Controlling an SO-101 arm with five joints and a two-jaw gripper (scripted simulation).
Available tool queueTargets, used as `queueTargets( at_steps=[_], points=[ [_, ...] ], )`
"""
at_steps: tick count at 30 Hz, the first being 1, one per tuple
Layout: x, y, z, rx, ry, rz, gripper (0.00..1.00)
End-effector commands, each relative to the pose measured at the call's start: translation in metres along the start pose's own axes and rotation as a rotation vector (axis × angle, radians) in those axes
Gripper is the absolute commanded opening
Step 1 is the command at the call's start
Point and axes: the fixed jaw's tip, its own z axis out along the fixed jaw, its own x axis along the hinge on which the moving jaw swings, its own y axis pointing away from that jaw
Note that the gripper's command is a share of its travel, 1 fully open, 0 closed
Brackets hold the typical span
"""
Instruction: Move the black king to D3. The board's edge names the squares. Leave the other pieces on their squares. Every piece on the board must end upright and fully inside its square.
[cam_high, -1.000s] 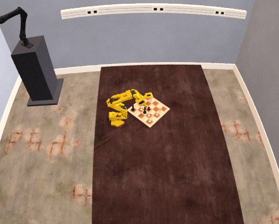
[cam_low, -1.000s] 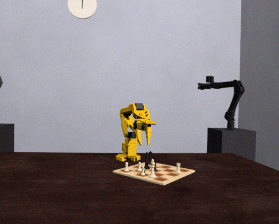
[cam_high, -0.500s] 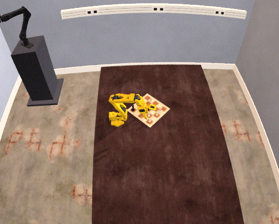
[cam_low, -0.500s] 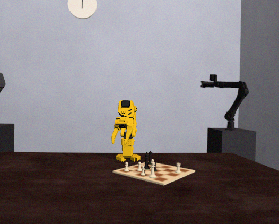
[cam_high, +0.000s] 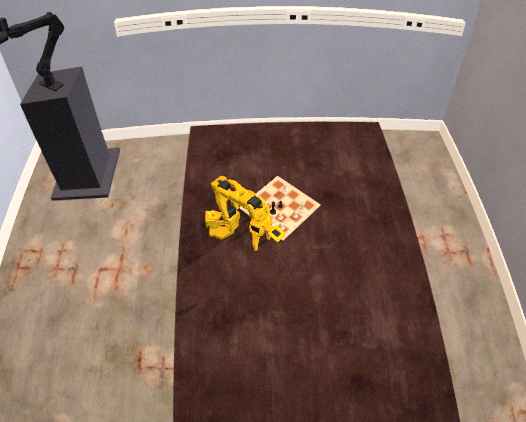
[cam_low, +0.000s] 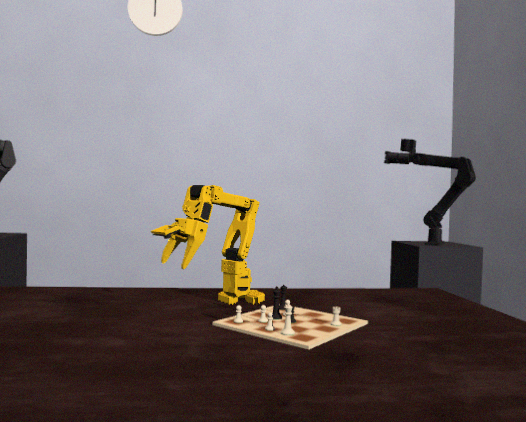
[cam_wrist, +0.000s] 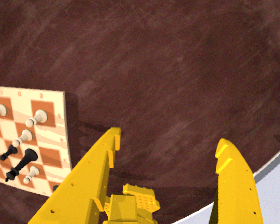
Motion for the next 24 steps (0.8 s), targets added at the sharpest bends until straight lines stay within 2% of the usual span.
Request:
queueTargets(
  at_steps=[1,7,24],
  points=[
    [-0.0027,-0.0123,0.0004,0.017,0.018,0.045,0.39],
    [-0.0027,-0.0214,0.0007,0.03,0.028,0.086,0.4],
    [-0.0027,-0.0215,0.0007,0.03,0.028,0.087,0.4]
  ],
)
